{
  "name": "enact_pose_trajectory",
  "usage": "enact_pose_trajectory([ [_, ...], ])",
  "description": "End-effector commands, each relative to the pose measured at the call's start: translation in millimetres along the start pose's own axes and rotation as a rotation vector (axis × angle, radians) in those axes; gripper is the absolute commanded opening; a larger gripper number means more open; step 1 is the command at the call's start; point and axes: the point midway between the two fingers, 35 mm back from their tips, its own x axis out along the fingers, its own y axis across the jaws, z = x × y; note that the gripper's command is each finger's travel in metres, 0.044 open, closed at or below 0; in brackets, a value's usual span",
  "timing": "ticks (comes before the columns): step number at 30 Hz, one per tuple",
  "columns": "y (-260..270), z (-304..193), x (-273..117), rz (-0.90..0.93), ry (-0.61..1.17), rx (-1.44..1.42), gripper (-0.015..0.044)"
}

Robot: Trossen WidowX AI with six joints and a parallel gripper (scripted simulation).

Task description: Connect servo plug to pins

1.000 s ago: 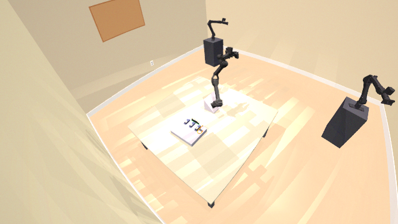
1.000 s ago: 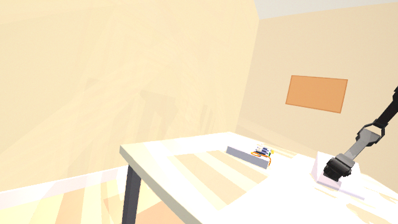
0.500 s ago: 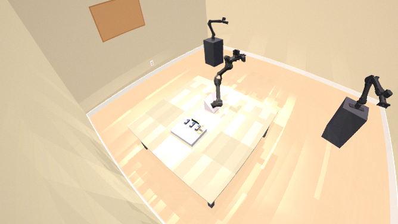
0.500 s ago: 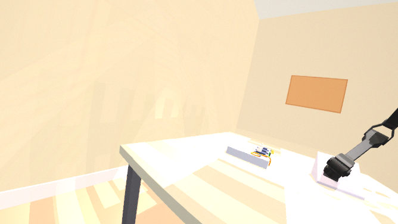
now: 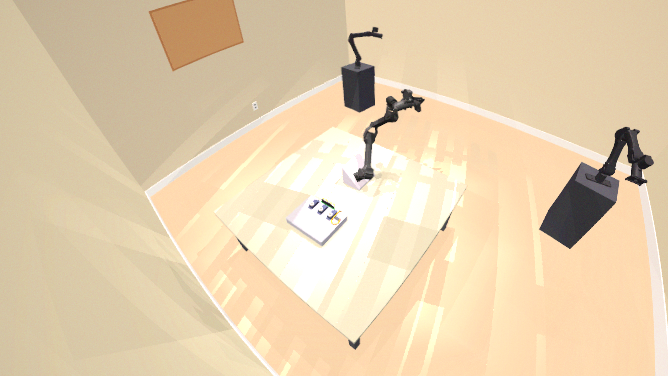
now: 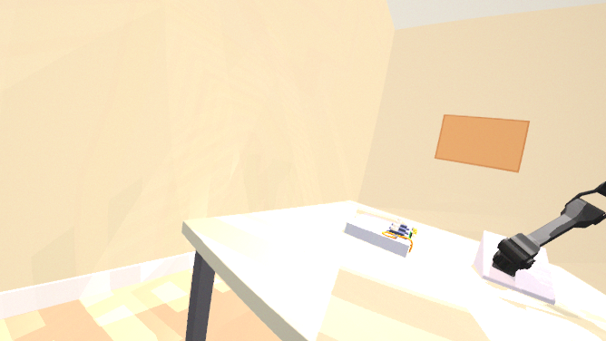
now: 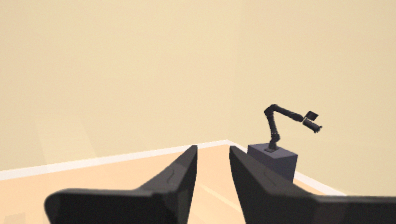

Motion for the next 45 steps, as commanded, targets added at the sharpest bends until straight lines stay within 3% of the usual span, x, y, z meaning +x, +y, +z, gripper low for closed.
enact_pose_trajectory([
  [1, -34, -9, 4, -0.073, -0.006, 0.002, 0.0115],
  [20, -160, -50, -2, -0.387, -0.015, -0.082, 0.0115],
  [45, -303, -98, -78, -0.845, 0.037, -0.244, 0.0115],
])
